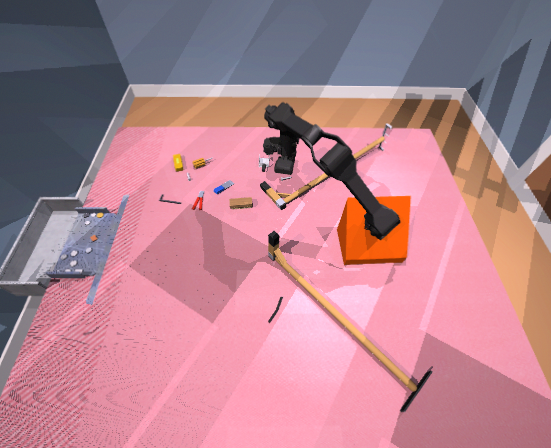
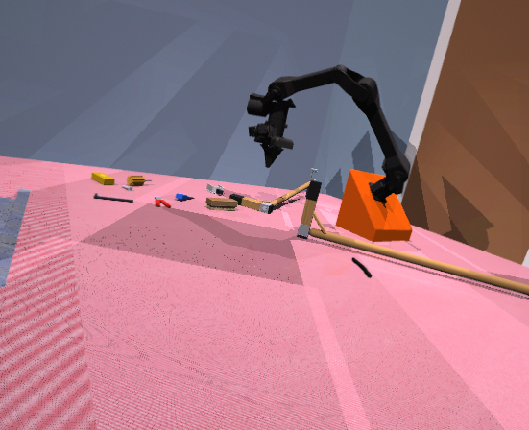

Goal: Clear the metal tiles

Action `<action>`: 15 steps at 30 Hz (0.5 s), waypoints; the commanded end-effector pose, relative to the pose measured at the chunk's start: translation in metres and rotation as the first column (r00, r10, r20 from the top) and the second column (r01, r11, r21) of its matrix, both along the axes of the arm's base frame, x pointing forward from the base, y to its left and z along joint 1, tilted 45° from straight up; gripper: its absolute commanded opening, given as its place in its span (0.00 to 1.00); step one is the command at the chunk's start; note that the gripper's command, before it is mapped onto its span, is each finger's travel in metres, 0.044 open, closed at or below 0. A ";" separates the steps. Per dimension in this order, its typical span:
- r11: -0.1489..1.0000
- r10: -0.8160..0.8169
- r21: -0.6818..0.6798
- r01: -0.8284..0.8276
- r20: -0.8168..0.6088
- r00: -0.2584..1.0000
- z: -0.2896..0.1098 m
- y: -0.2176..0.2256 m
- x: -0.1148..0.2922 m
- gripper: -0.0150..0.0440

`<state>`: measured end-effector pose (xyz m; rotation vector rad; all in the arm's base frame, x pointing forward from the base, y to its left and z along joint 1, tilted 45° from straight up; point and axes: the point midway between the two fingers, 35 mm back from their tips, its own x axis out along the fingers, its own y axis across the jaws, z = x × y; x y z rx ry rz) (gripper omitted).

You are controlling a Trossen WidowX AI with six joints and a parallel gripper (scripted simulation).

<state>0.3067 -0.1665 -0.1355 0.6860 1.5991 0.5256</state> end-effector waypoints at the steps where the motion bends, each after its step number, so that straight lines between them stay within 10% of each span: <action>1: 1.000 0.004 -0.010 -0.004 0.008 1.000 0.013 -0.014 0.002 0.25; 15: 0.999 0.031 -0.009 -0.031 0.034 0.999 0.045 -0.020 0.007 0.25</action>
